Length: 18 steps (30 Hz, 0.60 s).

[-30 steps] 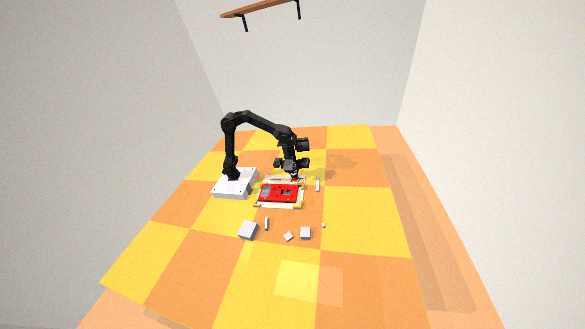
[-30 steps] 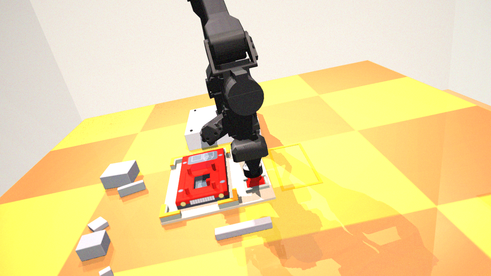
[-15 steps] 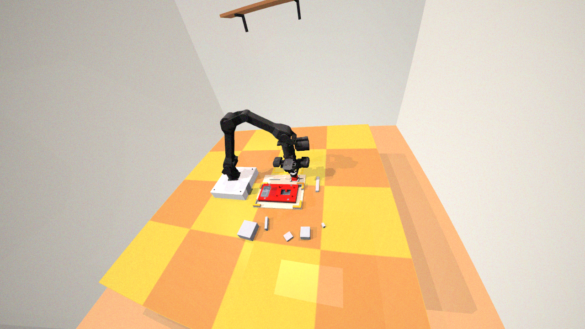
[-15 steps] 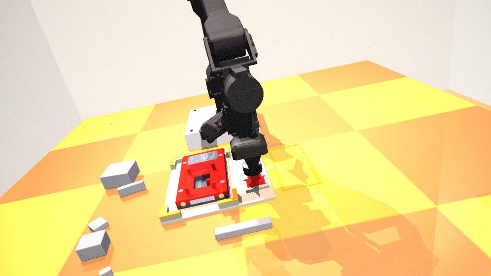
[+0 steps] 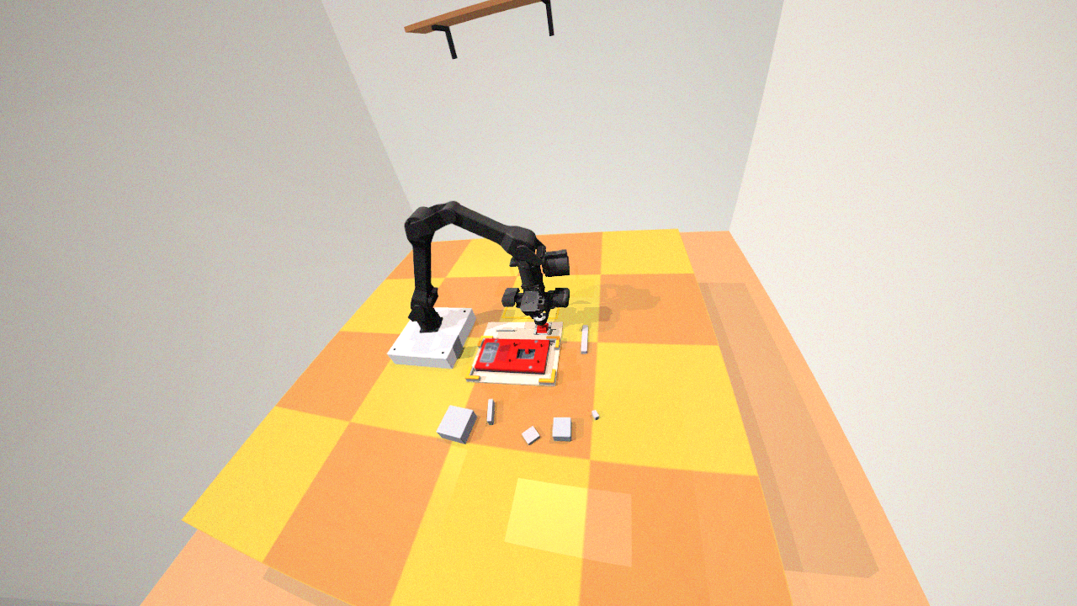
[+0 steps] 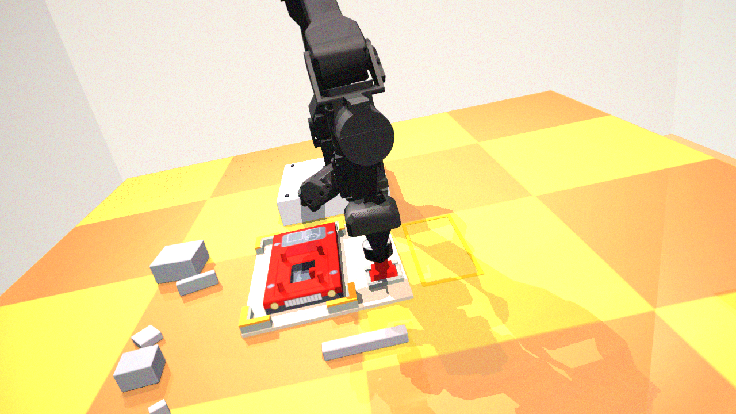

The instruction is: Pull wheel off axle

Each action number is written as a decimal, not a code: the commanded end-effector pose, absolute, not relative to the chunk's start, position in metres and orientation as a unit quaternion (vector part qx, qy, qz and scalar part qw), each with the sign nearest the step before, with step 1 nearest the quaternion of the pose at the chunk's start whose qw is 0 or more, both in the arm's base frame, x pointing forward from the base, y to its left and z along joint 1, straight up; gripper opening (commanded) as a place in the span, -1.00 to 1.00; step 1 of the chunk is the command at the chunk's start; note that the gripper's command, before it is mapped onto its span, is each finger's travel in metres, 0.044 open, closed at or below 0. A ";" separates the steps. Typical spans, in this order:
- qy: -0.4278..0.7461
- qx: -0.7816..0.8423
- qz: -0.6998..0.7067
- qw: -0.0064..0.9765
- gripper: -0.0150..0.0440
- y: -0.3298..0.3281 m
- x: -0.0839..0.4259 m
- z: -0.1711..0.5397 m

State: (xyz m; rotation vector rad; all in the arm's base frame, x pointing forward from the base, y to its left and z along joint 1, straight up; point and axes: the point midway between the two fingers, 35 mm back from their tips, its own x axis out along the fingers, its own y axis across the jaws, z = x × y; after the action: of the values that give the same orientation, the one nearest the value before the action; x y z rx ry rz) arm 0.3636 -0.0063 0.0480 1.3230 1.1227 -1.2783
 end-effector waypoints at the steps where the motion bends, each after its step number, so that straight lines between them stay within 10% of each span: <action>1: 0.458 0.541 -0.522 0.474 -0.49 -0.006 0.364 0.050; 18: 0.457 0.542 -0.522 0.474 -0.49 -0.006 0.364 0.056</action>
State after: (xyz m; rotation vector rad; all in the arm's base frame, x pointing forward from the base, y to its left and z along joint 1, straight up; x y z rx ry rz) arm 0.3634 -0.0062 0.0539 1.3229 1.1224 -1.2780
